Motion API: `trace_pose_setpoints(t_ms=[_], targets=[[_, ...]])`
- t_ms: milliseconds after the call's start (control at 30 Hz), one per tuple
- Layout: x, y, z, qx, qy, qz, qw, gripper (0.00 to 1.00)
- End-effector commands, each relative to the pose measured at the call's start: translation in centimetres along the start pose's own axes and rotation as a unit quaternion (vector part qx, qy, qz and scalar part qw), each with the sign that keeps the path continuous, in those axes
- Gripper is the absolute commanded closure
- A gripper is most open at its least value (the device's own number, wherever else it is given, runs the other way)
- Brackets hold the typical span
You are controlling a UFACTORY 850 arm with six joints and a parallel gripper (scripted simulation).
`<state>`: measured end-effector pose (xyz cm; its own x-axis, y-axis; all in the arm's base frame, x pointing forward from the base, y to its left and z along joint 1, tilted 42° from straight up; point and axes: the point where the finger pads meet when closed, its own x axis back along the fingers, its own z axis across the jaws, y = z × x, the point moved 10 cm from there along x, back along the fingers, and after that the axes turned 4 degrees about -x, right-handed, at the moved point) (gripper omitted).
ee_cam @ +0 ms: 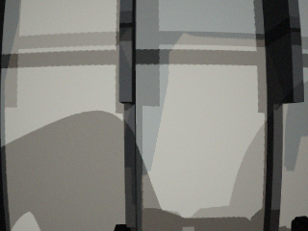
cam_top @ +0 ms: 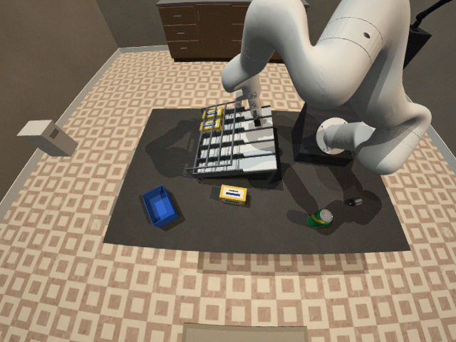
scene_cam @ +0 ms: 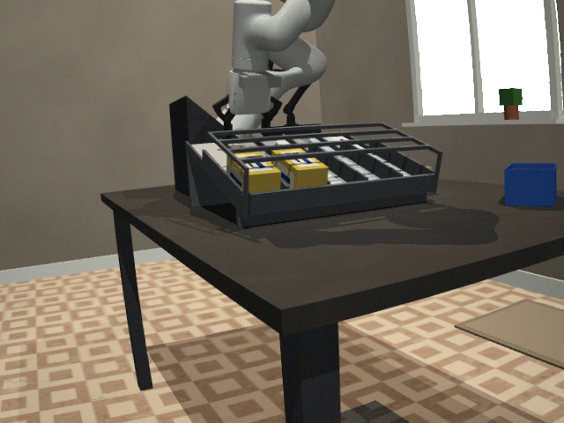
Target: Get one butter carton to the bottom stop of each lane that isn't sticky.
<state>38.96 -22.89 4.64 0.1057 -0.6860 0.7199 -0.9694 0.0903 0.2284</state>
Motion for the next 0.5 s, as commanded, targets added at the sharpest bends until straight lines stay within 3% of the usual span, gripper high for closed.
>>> trace_pose_setpoints(t_ms=[0,233,267,467], targets=[[0.1,0.0,0.0,0.0,0.0,0.001,1.0,0.0],[0.1,0.0,0.0,0.0,0.0,0.001,1.0,0.0],[2.8,-0.1,0.0,0.0,0.0,0.001,1.0,0.0],[2.8,-0.1,0.0,0.0,0.0,0.001,1.0,0.0]])
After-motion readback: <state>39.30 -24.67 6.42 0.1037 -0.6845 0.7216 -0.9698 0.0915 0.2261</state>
